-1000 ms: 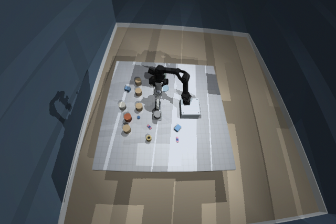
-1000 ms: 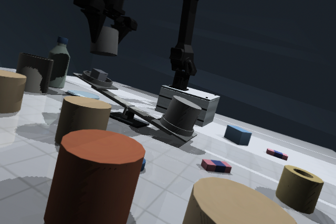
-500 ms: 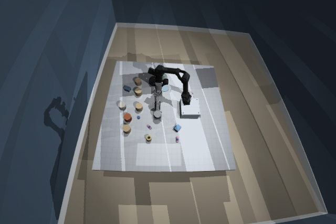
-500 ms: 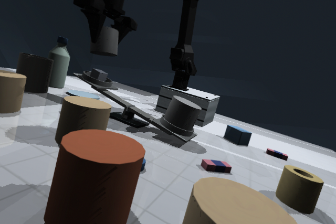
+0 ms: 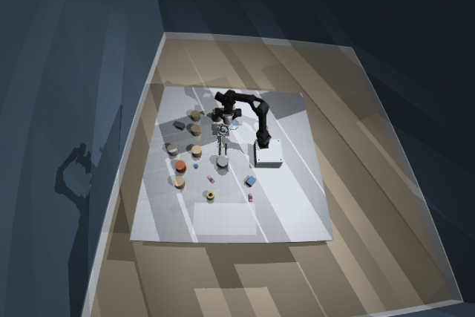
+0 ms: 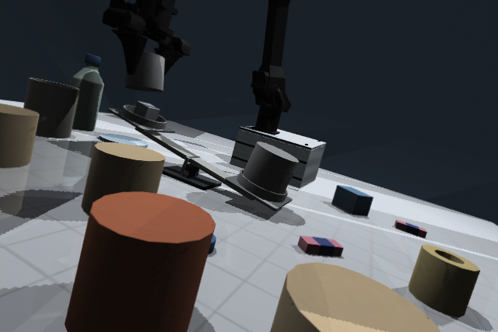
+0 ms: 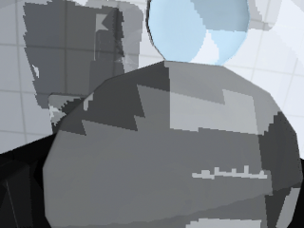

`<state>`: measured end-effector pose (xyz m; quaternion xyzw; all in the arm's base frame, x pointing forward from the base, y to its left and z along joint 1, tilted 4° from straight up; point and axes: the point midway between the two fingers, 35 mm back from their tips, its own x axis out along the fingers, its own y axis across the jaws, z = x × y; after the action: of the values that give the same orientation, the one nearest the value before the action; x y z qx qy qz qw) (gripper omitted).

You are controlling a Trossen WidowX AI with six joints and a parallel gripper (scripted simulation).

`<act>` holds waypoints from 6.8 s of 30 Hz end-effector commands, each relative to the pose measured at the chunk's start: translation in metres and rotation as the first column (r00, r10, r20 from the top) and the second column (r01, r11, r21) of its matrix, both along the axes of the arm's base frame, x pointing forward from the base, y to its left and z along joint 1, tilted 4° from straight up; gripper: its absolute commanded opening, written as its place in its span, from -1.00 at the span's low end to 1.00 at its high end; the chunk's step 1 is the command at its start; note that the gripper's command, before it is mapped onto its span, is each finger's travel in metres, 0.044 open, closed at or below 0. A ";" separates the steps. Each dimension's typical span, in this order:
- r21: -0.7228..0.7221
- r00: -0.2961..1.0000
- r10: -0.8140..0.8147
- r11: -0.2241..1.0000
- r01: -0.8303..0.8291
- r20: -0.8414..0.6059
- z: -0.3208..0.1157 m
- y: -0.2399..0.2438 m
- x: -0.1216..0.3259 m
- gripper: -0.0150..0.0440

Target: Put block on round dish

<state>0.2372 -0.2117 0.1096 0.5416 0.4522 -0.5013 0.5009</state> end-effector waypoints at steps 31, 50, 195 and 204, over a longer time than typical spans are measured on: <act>-0.020 1.000 -0.022 1.000 0.022 -0.004 -0.105 -0.086 -0.147 -0.49; -0.020 1.000 -0.022 1.000 0.022 -0.004 -0.138 -0.086 -0.145 -0.49; 0.024 -0.978 0.087 -0.995 -0.093 -0.192 -0.039 0.048 0.040 0.39; 0.024 -0.978 0.087 -0.995 -0.093 -0.192 -0.054 0.048 0.041 0.39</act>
<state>0.2798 -0.1644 0.0629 -0.4821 0.5176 0.4208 0.5680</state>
